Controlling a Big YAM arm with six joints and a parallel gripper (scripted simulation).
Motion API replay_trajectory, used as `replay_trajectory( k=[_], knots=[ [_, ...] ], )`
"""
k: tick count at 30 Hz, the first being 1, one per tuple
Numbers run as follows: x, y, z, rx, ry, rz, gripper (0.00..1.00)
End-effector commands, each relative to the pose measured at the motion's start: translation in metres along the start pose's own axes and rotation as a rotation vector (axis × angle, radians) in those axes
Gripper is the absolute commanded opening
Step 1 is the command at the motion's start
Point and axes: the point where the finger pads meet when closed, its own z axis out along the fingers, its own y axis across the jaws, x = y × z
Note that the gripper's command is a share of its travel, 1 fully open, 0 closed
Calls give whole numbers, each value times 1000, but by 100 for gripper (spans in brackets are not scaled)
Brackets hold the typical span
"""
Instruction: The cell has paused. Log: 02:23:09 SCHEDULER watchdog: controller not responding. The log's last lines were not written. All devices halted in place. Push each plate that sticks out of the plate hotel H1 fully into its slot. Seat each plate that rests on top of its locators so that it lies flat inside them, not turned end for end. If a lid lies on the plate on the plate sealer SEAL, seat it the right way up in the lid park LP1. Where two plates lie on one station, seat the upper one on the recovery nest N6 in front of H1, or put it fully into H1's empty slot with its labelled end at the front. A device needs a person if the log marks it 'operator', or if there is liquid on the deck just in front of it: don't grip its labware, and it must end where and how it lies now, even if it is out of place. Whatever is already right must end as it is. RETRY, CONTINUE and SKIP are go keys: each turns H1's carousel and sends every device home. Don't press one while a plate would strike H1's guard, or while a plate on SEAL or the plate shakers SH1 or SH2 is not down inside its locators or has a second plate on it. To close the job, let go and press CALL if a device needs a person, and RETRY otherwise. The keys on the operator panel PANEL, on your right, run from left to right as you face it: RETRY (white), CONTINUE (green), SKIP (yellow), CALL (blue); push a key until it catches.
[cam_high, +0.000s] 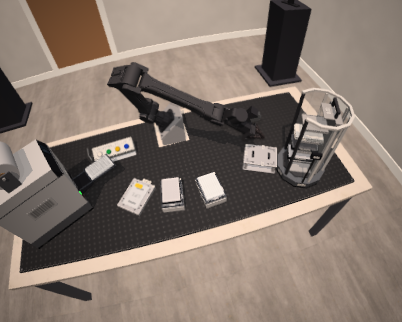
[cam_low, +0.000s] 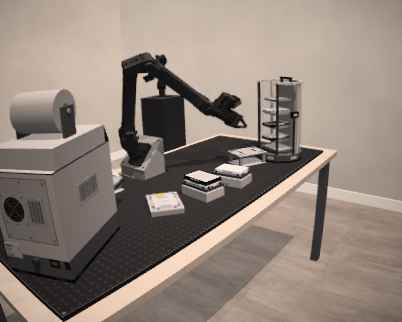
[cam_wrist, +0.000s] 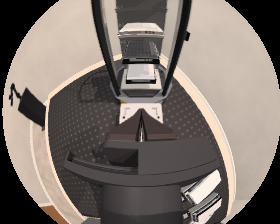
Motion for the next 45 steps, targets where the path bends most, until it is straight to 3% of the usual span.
replay_trajectory(
  k=[1, 23, 24, 27, 35, 40, 41, 45],
  knots=[
    [10, -4, 4, 2, 7, 7, 0],
    [10, -4, 4, 2, 7, 7, 0],
    [0, -5, -5, 2, 3, 10, 0],
    [-46, -9, -11, 21, -56, 4, 0],
    [-65, -9, -23, 20, -57, 4, 0],
    [-59, -9, -17, 14, -32, 13, 0],
    [-73, -12, -28, 21, -55, 10, 0],
    [-85, -9, -35, 20, -60, 5, 0]
  ],
)
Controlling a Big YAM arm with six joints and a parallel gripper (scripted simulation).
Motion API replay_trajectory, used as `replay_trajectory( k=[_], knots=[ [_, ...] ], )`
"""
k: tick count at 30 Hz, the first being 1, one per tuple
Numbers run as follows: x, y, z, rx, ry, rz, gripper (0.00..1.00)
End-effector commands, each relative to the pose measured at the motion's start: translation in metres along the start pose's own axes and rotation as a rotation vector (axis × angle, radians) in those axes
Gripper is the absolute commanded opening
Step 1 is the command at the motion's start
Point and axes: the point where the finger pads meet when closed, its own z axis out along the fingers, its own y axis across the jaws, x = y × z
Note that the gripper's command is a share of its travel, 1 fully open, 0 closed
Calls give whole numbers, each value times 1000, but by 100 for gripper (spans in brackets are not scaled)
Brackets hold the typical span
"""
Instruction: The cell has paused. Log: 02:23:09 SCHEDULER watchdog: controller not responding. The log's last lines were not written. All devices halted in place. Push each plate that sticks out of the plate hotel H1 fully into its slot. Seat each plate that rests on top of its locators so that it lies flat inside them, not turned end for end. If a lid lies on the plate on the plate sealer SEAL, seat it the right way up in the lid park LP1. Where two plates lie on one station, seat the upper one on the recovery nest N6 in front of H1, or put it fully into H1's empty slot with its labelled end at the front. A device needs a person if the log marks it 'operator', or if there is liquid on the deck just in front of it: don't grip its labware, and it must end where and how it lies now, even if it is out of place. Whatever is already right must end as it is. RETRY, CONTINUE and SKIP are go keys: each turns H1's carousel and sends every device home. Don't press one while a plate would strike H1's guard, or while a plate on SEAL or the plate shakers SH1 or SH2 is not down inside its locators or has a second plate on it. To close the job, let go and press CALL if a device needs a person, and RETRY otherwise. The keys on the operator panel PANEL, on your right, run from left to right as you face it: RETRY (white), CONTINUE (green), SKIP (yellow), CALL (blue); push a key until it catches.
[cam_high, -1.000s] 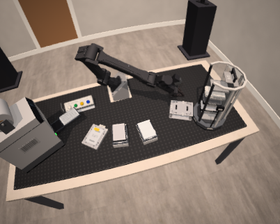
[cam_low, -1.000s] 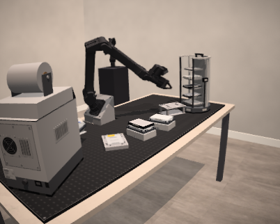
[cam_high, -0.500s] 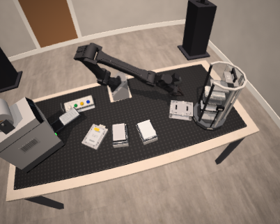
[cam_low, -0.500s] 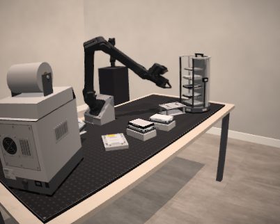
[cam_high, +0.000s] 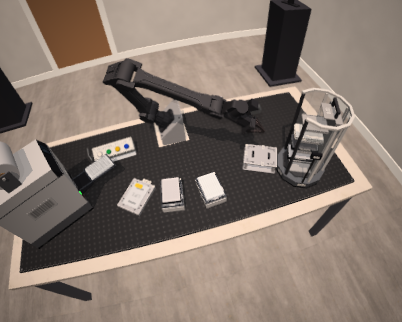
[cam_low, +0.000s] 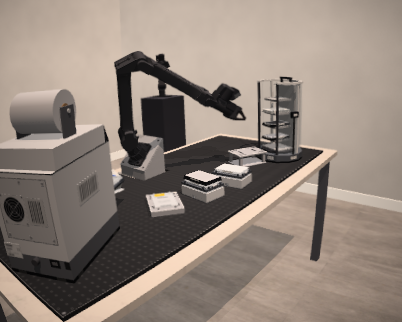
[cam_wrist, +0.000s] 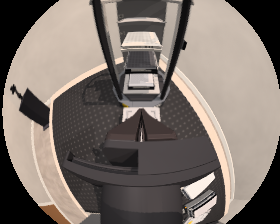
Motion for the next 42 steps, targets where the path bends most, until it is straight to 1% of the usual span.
replay_trajectory(
  k=[1, 4, 7, 9, 11, 12, 14, 15, 20, 23, 26, 28, 29, 31, 33, 35, 37, 42],
  knots=[
    [-56, -9, -13, 23, -73, 5, 0],
    [-63, -9, -18, 23, -73, 5, 0],
    [-65, -6, -17, 17, -62, 3, 0],
    [-74, -8, -25, 21, -73, 5, 0],
    [-74, -8, -25, 21, -73, 5, 0],
    [-63, -10, -15, 16, -45, 14, 0],
    [-80, -8, -28, 20, -71, 5, 0],
    [-85, -9, -32, 21, -76, 6, 0],
    [-96, -8, -40, 22, -77, 6, 0],
    [-97, -4, -37, 15, -61, 4, 0],
    [-110, -8, -49, 21, -78, 7, 0],
    [-110, -8, -49, 21, -78, 7, 0],
    [-97, -9, -36, 15, -44, 15, 0],
    [-98, -7, -36, 13, -42, 13, 0],
    [-105, -12, -47, 34, -4, 39, 0],
    [-102, -16, -49, 50, 55, 69, 0],
    [-95, -19, -47, 63, 124, 96, 0],
    [-85, -42, -54, 110, 271, 190, 0]
  ],
)
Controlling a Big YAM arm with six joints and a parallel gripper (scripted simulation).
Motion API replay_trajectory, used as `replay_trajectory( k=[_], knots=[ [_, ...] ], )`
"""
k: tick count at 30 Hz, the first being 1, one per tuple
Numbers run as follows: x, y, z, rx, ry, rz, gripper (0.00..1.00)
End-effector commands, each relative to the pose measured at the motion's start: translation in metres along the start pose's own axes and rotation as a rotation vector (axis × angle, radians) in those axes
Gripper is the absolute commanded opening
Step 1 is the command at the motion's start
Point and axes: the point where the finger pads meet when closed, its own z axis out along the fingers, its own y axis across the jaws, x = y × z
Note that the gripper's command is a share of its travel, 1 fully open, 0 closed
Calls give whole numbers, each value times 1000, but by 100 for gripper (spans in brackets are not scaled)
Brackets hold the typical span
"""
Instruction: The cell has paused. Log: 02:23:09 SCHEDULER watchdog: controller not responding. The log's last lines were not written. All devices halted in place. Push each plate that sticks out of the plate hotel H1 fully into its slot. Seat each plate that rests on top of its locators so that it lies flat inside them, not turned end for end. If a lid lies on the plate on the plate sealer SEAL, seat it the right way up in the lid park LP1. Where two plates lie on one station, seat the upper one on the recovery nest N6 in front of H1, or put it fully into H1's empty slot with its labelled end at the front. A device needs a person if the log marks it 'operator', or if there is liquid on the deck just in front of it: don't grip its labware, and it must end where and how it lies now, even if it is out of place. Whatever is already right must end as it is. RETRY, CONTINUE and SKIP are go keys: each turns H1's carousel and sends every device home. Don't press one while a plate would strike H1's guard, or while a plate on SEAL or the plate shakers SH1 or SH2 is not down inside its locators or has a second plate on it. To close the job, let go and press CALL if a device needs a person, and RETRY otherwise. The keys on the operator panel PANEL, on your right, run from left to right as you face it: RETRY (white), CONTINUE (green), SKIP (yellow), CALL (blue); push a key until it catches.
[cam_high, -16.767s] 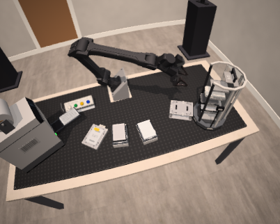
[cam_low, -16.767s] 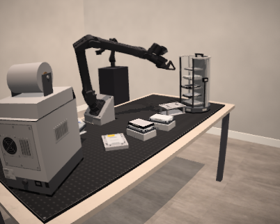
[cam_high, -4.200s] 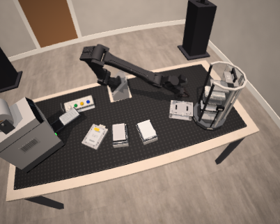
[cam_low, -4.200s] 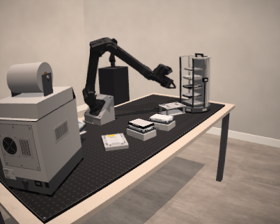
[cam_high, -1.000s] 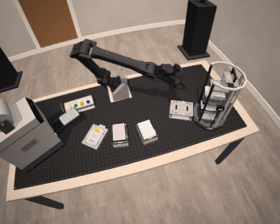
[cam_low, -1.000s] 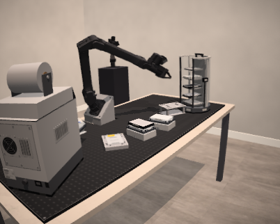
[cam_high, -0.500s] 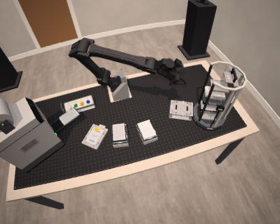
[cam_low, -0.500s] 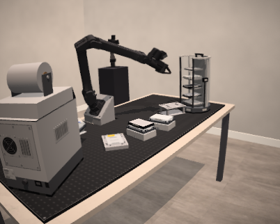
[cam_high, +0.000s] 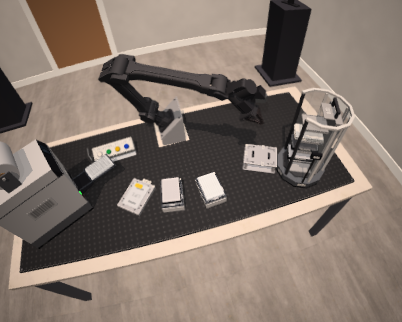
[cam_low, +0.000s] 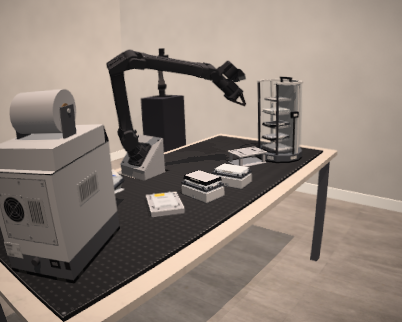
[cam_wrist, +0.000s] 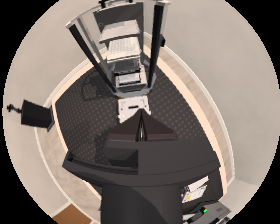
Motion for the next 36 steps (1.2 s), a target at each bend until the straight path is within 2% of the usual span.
replay_trajectory(
  k=[1, 3, 18, 20, 29, 32, 33, 34, 36],
  knots=[
    [-25, -19, -5, 17, 70, 120, 0],
    [-25, -19, -5, 17, 70, 120, 0],
    [-2, -64, -20, 134, 507, 346, 0],
    [-2, -64, -20, 134, 507, 346, 0],
    [13, -88, -29, 200, 763, 474, 0],
    [16, -98, -32, 206, 762, 472, 0],
    [15, -103, -37, 207, 755, 475, 0],
    [10, -114, -53, 205, 726, 491, 0],
    [11, -117, -54, 206, 726, 491, 0]
  ],
)
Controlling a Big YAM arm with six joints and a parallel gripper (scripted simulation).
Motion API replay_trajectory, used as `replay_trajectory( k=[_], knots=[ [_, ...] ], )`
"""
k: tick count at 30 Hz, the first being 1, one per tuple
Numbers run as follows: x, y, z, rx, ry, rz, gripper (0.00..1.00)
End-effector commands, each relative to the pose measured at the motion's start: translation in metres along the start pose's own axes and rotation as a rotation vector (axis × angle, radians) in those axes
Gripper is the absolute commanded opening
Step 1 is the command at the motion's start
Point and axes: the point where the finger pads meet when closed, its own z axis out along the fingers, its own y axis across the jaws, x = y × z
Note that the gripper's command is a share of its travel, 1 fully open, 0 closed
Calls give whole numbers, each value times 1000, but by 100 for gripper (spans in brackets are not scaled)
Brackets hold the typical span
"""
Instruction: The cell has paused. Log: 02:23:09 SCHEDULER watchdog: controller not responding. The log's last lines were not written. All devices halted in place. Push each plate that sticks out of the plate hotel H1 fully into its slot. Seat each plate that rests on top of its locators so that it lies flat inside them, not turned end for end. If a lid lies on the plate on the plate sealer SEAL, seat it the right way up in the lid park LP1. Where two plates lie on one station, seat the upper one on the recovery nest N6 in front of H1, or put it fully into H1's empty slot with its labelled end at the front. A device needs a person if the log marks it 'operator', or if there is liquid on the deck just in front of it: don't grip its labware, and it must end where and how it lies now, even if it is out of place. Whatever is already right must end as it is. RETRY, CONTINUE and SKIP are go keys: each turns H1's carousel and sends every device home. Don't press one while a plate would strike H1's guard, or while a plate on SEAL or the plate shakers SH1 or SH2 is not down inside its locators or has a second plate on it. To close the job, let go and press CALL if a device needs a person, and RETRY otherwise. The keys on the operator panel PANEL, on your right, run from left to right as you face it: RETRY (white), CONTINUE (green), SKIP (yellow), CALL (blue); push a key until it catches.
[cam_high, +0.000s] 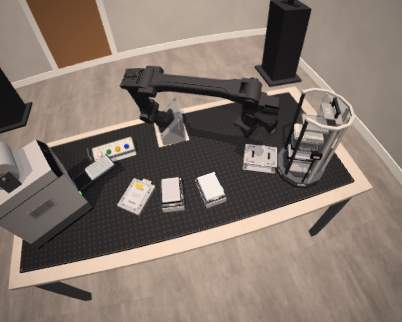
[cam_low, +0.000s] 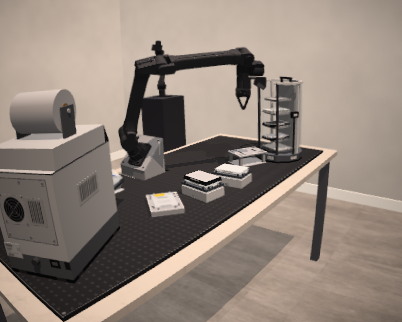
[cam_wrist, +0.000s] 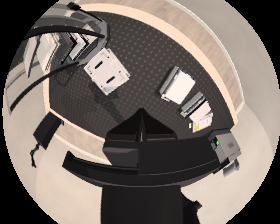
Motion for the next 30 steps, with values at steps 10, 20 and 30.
replay_trajectory(
  k=[10, 20, 30],
  knots=[
    [2, -52, -11, -13, -4, 29, 0],
    [6, -71, -10, -21, -17, 260, 0],
    [19, -101, -9, -22, -16, 395, 0]
  ],
)
